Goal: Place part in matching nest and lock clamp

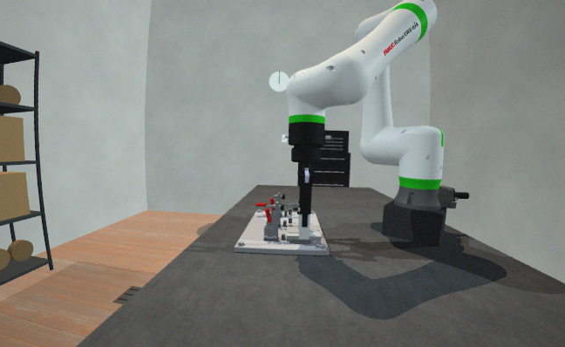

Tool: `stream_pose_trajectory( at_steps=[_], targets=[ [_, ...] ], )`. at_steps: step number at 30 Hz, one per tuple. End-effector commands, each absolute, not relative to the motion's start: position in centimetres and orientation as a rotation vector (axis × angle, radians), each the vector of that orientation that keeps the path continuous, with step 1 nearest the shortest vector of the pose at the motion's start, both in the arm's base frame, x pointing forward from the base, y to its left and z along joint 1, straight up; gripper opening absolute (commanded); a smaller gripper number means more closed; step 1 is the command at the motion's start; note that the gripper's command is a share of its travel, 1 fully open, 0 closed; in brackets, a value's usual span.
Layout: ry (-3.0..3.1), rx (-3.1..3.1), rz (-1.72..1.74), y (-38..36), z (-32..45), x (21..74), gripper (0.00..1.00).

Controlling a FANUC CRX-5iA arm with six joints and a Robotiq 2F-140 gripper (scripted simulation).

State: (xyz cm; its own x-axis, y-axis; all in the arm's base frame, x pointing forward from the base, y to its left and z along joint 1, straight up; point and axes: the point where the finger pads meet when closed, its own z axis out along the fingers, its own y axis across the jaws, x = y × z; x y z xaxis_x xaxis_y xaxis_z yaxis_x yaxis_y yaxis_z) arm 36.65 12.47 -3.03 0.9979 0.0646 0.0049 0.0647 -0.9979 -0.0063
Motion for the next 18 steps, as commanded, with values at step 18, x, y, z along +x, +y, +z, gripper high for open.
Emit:
stream_pose_trajectory(
  at_steps=[18],
  targets=[
    [-0.101,-3.133,-0.008,12.35,-3.48,36.81,0.00]
  ],
)
